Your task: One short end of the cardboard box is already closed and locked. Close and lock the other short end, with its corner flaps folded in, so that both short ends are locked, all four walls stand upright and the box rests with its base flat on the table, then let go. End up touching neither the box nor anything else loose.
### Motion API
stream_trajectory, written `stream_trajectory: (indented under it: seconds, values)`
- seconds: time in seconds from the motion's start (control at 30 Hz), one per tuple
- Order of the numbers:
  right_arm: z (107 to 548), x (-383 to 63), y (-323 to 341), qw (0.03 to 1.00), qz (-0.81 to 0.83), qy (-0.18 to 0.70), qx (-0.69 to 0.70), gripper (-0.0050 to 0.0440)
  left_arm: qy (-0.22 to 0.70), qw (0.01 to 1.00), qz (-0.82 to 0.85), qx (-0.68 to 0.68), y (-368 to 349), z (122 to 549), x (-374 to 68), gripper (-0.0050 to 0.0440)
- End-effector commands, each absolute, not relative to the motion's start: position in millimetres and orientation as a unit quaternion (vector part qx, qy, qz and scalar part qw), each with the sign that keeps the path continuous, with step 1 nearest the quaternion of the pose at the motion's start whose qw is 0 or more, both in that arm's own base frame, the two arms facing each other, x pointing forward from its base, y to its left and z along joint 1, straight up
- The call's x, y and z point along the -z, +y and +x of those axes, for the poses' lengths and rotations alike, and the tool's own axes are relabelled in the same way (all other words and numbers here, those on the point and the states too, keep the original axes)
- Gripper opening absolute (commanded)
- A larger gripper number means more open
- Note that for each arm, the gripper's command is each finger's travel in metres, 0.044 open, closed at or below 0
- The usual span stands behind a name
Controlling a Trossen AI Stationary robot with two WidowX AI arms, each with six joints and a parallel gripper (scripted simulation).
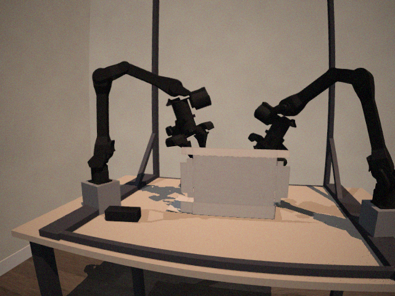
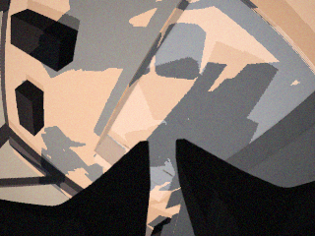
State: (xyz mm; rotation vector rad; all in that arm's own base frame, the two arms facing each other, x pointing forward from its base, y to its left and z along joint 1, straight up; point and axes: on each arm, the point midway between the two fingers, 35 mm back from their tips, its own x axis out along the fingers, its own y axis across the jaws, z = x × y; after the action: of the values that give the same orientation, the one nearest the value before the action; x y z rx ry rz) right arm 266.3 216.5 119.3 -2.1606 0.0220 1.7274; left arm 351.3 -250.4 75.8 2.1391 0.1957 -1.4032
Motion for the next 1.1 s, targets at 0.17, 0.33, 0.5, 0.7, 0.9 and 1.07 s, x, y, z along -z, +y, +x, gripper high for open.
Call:
stream_trajectory:
  seconds: [0.17, 0.33, 0.5, 0.7, 0.9, 1.07]
  values:
    - [238, -109, 238, -0.049, -0.734, -0.102, -0.669, 0.0251, -0.009, 0.072, 0.812, 0.579, -288, 332, -44, 0.0061]
    - [223, -102, 243, -0.14, -0.7, -0.151, -0.684, 0.0251, -0.049, -0.022, 0.8, 0.598, -299, 318, -26, 0.0061]
    - [223, -100, 243, -0.141, -0.699, -0.152, -0.684, 0.0251, -0.05, -0.024, 0.799, 0.598, -300, 318, -25, 0.0061]
    - [227, -62, 248, -0.132, -0.701, -0.143, -0.686, 0.0251, -0.049, -0.023, 0.799, 0.598, -299, 318, -26, 0.0061]
    - [225, 21, 247, -0.114, -0.704, -0.125, -0.69, 0.0251, -0.05, -0.024, 0.799, 0.598, -299, 317, -25, 0.0061]
    - [224, 29, 246, -0.113, -0.704, -0.123, -0.69, 0.0251, -0.05, -0.024, 0.799, 0.598, -299, 317, -25, 0.0061]
